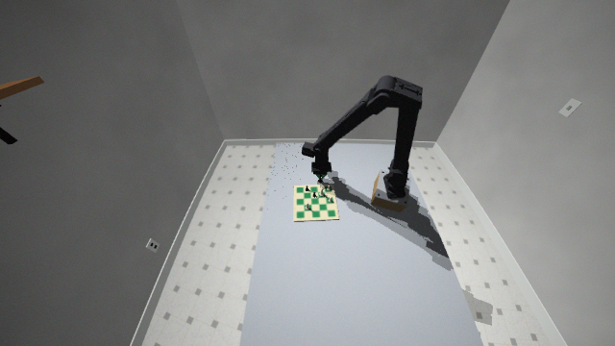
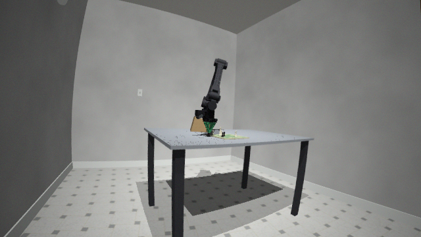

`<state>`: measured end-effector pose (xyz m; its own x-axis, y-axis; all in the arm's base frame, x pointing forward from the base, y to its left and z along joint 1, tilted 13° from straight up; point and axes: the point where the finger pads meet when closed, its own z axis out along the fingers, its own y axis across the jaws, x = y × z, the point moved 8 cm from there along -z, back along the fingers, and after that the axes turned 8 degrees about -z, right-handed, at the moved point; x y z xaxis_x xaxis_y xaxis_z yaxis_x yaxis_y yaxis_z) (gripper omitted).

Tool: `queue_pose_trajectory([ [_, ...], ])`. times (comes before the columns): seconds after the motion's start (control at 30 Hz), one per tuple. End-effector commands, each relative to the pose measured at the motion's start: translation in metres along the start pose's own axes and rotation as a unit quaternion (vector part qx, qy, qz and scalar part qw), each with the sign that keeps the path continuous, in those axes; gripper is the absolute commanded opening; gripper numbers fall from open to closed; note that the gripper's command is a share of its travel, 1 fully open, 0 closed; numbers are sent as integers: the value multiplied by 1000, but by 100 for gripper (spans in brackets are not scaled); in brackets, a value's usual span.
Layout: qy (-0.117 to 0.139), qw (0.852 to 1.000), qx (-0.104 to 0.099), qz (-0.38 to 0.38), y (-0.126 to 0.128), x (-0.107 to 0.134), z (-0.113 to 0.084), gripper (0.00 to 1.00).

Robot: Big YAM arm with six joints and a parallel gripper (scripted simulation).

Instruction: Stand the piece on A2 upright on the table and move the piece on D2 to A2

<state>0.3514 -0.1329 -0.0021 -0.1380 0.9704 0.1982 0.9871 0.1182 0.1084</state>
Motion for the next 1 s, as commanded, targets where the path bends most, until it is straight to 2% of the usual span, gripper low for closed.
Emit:
queue_pose_trajectory([
  [0.0, -8, 1000, -14, -4, 15, -3, -8, 0],
  [0.97, -8, 1000, -14, -4, 19, -5, -8, 0],
])
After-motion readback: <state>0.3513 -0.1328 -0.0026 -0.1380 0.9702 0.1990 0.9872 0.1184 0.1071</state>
